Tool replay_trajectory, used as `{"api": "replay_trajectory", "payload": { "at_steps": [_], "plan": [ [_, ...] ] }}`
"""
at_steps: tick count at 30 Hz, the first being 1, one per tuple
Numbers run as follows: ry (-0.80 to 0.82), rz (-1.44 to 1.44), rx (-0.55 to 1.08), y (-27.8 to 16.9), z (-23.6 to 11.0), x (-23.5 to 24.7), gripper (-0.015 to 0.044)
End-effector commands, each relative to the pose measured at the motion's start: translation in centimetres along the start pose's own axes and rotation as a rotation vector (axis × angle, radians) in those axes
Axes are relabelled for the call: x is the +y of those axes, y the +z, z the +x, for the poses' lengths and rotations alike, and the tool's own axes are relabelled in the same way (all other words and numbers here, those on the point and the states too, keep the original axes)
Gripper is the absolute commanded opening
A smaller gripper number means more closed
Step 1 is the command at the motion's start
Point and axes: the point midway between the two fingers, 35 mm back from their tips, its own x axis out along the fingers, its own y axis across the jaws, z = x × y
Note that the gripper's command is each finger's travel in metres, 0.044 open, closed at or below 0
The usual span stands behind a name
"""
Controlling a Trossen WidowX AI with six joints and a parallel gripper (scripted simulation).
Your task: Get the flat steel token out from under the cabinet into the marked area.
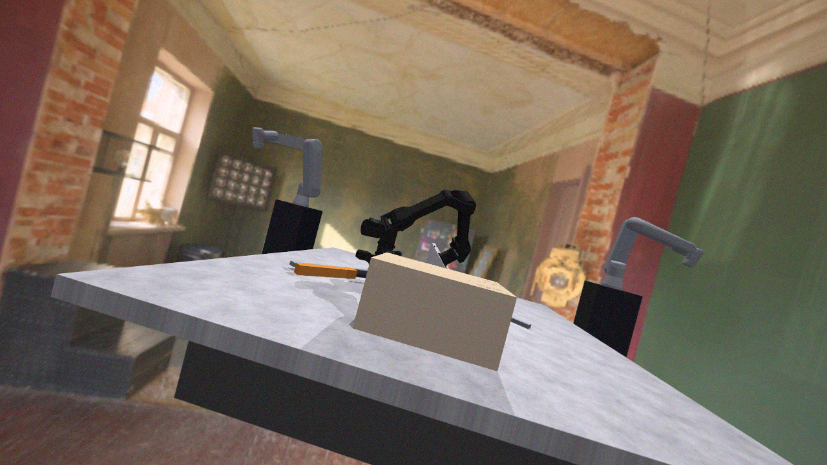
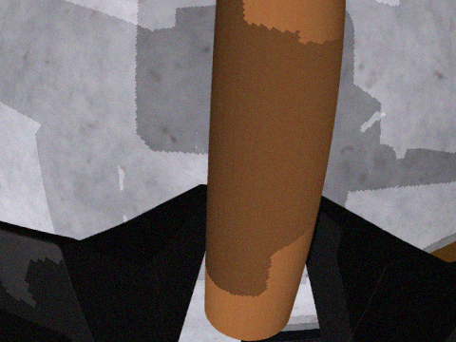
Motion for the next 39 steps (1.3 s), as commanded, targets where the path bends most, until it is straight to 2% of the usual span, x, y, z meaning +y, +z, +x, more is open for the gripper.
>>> {"api": "replay_trajectory", "payload": {
  "at_steps": [1,26,39],
  "plan": [
    [0.002,0.005,-0.006,-0.8,-0.1,0.0,0.0000],
    [0.002,0.006,-0.005,-4.4,-0.1,0.0,0.0000],
    [0.001,-0.084,-0.005,-4.4,-0.1,0.0,0.0000]
  ]
}}
